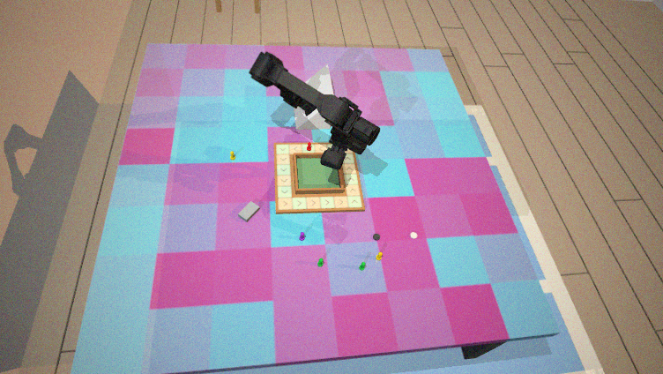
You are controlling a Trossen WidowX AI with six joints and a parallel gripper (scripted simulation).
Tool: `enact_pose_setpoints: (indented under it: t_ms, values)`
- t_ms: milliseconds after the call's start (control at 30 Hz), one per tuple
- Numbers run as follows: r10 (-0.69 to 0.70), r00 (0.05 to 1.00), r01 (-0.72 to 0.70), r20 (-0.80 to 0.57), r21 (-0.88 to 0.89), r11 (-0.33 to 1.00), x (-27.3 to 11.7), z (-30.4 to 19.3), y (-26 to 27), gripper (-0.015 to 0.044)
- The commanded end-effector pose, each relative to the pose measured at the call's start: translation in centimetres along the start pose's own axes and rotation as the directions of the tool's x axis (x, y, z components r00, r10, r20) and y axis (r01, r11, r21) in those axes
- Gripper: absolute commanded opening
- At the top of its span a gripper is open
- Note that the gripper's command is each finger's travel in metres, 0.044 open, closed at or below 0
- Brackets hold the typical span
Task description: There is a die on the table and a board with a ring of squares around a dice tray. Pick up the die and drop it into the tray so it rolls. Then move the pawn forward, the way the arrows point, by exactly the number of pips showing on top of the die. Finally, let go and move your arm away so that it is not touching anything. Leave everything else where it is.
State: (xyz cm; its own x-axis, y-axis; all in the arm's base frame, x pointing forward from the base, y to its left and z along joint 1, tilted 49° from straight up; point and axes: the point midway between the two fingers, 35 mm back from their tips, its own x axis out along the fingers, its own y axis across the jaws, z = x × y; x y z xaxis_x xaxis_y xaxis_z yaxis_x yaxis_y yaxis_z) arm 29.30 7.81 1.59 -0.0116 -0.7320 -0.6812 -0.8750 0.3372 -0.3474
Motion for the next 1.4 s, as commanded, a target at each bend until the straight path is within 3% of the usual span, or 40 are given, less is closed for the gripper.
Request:
enact_pose_setpoints:
  t_ms: [0, 400, 600, 967, 1367]
  values:
    - [-0.003, 1.000, 0.002, -0.007, -0.098, 0.995, 0.5, -1.3, -0.2, 0.0000]
    - [-0.006, 1.000, -0.002, -0.017, -0.422, 0.907, 1.8, -5.3, -0.8, 0.0000]
    - [0.012, 1.000, -0.013, -0.006, -0.439, 0.899, 2.0, -5.6, -0.8, 0.0000]
    - [0.249, 0.936, -0.115, 0.250, -0.450, 0.886, 3.1, -5.6, 0.2, 0.0000]
    - [0.338, 0.745, -0.052, 0.575, -0.454, 0.889, 3.3, -5.5, 0.2, 0.0000]
